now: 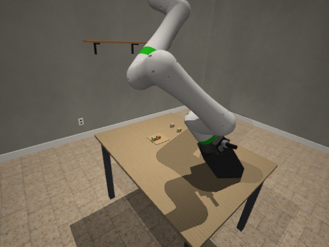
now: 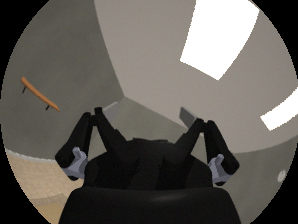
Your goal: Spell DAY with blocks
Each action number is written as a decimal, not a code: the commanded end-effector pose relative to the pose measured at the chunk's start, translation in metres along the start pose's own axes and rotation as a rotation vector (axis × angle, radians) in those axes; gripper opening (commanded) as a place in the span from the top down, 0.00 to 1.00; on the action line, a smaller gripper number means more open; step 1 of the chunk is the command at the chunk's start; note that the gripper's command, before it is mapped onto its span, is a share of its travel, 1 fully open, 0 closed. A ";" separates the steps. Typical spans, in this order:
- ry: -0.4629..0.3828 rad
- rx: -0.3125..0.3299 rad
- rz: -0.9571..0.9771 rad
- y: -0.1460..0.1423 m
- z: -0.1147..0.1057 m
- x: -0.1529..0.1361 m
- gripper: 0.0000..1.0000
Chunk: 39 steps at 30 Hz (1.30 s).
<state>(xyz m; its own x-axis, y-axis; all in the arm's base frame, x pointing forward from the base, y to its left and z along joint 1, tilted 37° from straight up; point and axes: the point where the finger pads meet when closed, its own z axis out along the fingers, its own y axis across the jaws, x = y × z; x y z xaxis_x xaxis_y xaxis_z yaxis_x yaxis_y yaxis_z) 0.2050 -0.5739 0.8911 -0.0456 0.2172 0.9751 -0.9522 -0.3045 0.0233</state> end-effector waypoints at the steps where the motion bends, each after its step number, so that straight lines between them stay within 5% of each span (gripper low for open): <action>1: 0.000 0.000 0.000 0.000 0.000 0.000 0.00; 2: -0.043 0.043 0.095 -0.029 0.005 -0.026 0.00; 7: -0.091 0.085 0.185 -0.060 0.007 -0.053 0.00; 35: -0.093 0.086 0.188 -0.061 0.007 -0.053 0.00; 36: -0.150 0.127 0.277 -0.095 0.006 -0.082 0.00; 39: -0.179 0.146 0.318 -0.112 0.005 -0.096 0.00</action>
<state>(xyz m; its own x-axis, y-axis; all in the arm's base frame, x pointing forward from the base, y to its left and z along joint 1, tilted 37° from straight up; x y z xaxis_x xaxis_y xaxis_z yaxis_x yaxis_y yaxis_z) 0.2846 -0.5705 0.8247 -0.2161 0.0228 0.9761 -0.8810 -0.4354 -0.1849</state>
